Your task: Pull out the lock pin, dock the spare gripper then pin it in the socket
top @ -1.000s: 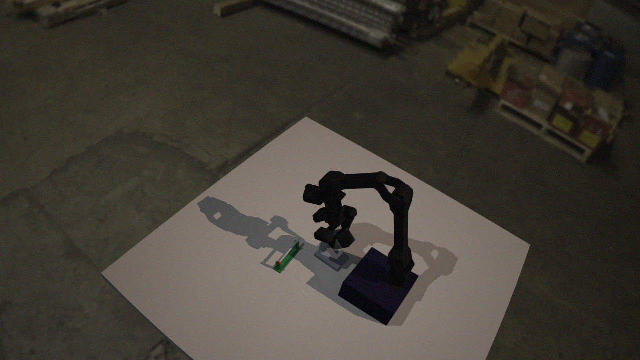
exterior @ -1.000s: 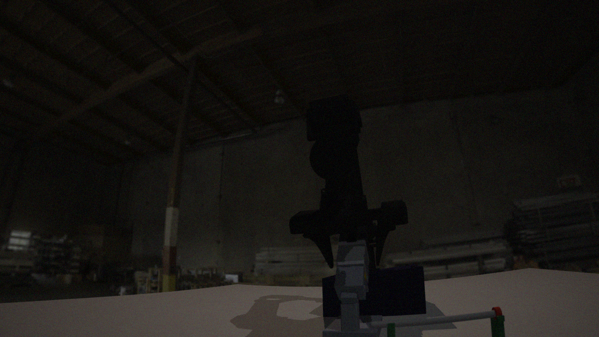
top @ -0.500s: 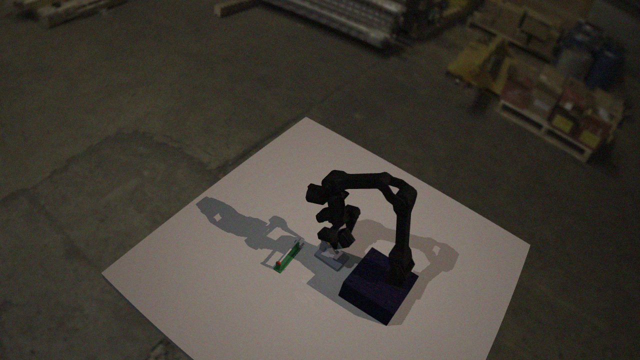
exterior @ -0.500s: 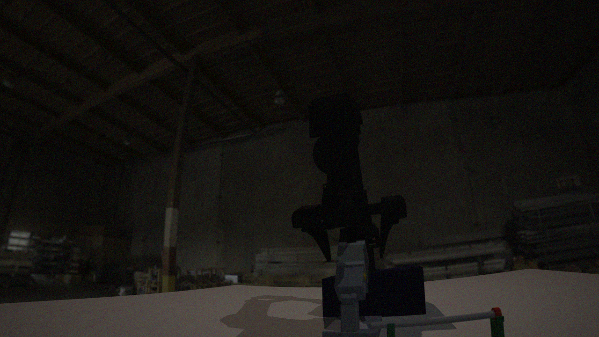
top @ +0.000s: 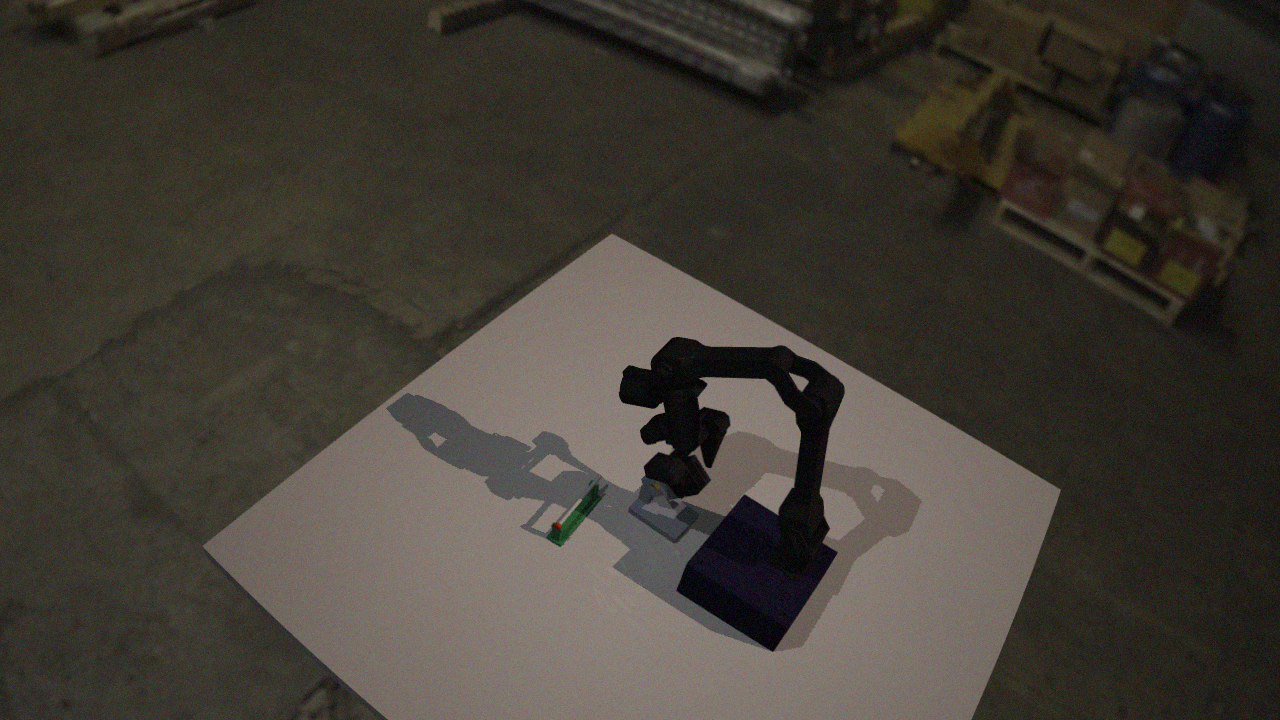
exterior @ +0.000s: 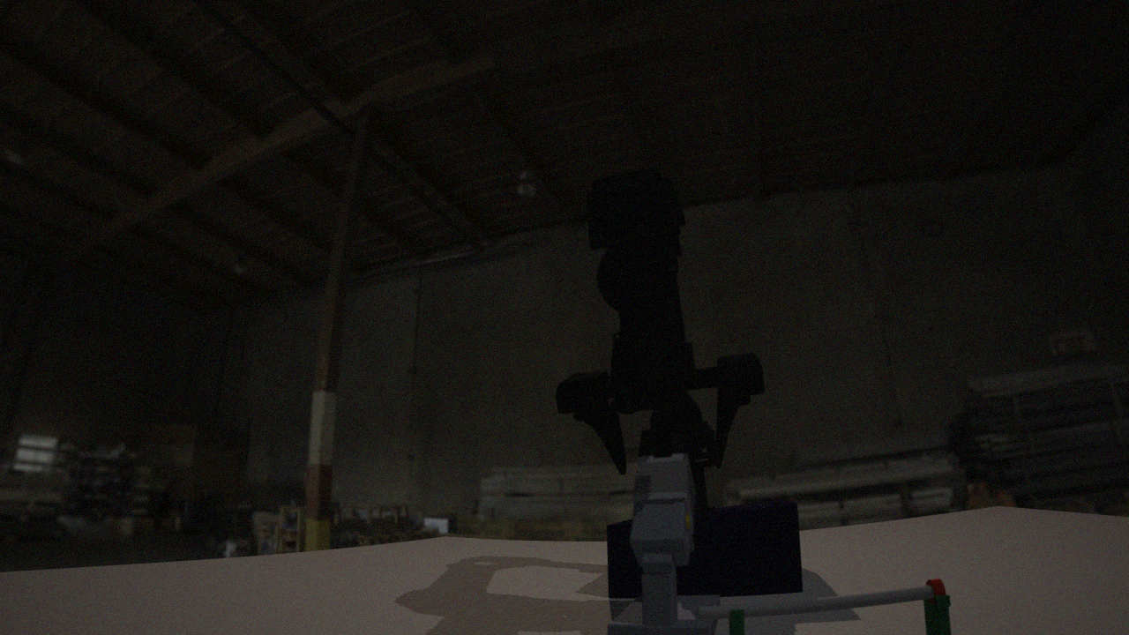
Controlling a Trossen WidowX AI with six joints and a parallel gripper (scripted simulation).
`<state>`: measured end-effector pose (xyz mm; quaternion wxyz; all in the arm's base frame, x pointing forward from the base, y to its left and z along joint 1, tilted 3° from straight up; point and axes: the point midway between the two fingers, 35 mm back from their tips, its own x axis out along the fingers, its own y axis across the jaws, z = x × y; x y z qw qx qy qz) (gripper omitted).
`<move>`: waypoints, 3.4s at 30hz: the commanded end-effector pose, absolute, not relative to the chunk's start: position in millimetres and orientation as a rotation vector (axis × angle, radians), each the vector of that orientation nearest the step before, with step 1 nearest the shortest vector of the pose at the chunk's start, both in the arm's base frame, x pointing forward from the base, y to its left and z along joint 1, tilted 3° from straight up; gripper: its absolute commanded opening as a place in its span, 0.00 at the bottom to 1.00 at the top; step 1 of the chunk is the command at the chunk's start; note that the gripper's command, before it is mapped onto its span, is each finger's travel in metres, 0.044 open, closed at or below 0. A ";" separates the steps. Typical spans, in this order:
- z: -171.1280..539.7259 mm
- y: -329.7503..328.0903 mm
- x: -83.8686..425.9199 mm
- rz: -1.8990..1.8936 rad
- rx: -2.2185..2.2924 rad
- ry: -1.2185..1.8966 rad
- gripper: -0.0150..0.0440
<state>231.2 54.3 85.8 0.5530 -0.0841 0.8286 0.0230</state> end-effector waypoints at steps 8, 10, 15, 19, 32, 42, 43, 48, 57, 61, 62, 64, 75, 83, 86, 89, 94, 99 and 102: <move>101.6 53.0 217.6 0.055 -0.203 1.966 1.00; 103.9 52.8 215.4 0.055 -0.205 1.968 1.00; 109.7 52.2 210.0 0.056 -0.209 1.974 1.00; 114.4 51.7 205.7 0.056 -0.212 1.979 1.00; 131.0 51.5 202.2 0.066 -0.205 1.926 1.00; 144.9 51.4 200.7 0.077 -0.193 1.853 1.00; 146.3 51.4 200.6 0.079 -0.192 1.846 1.00; 153.0 51.4 200.0 0.084 -0.187 1.811 1.00; 164.7 51.2 198.9 0.093 -0.177 1.750 1.00; 159.7 51.0 199.8 0.090 -0.184 1.771 1.00; 159.7 51.0 199.8 0.090 -0.184 1.771 1.00; 159.7 51.0 199.8 0.090 -0.184 1.771 1.00; 158.5 164.9 181.8 0.096 -0.177 1.764 0.56; 158.2 169.8 184.9 0.105 -0.190 1.758 0.56; 152.6 176.3 208.2 0.266 -0.371 1.714 0.56; 143.6 183.8 238.9 0.466 -0.614 1.645 0.56; 124.4 194.5 289.3 0.775 -1.028 1.507 0.56; 111.9 199.7 315.7 0.933 -1.255 1.422 0.56; 104.3 202.3 329.8 1.020 -1.381 1.373 0.56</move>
